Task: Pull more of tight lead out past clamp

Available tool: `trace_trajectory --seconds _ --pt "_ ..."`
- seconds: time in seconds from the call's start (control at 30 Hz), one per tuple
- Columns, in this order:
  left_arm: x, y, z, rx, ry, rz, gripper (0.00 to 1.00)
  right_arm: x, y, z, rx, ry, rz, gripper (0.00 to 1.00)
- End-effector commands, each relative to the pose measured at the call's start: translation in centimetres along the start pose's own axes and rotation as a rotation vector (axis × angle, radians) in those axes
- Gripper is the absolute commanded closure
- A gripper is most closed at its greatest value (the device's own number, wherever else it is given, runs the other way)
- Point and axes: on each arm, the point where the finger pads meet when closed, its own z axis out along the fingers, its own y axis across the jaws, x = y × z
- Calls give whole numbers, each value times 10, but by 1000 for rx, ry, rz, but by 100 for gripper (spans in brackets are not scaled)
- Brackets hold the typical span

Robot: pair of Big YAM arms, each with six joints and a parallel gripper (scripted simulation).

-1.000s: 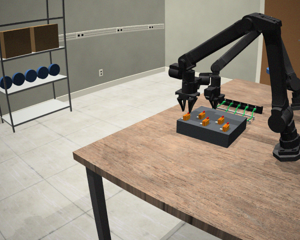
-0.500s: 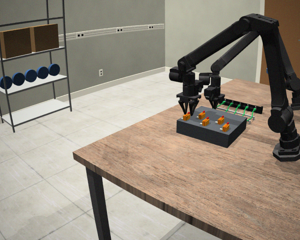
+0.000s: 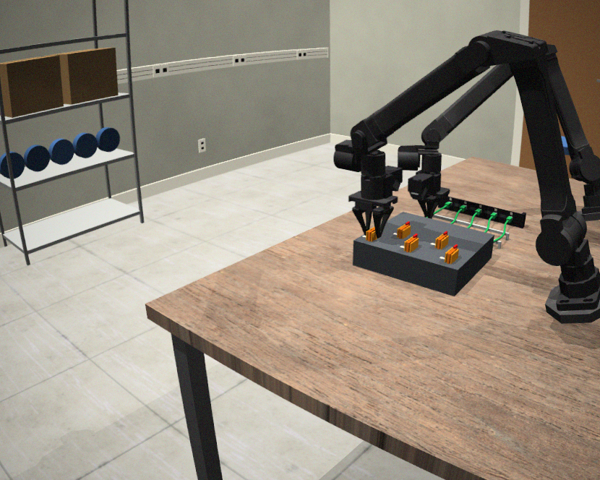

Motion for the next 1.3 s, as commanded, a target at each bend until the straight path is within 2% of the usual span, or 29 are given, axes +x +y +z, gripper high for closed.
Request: trace_trajectory --seconds 0.0,0.33,0.63,0.67,0.8,1.27 --pt "5 19 0 -34 -4 -10 65 -3 -5 -8 20 -14 1 100" --pt "4 19 12 -35 -5 -8 65 -3 -5 -8 20 -14 1 100" --pt "4 19 12 -35 -5 -11 65 -3 -5 -8 20 -14 1 100" --pt "0 19 1 -46 -7 -8 76 -3 -5 -8 20 -14 1 100" --pt "0 19 1 -46 -7 -8 76 -3 -5 -8 20 -14 1 100" --pt "0 17 -2 -62 -9 -11 95 -3 -5 -8 20 -14 1 100"
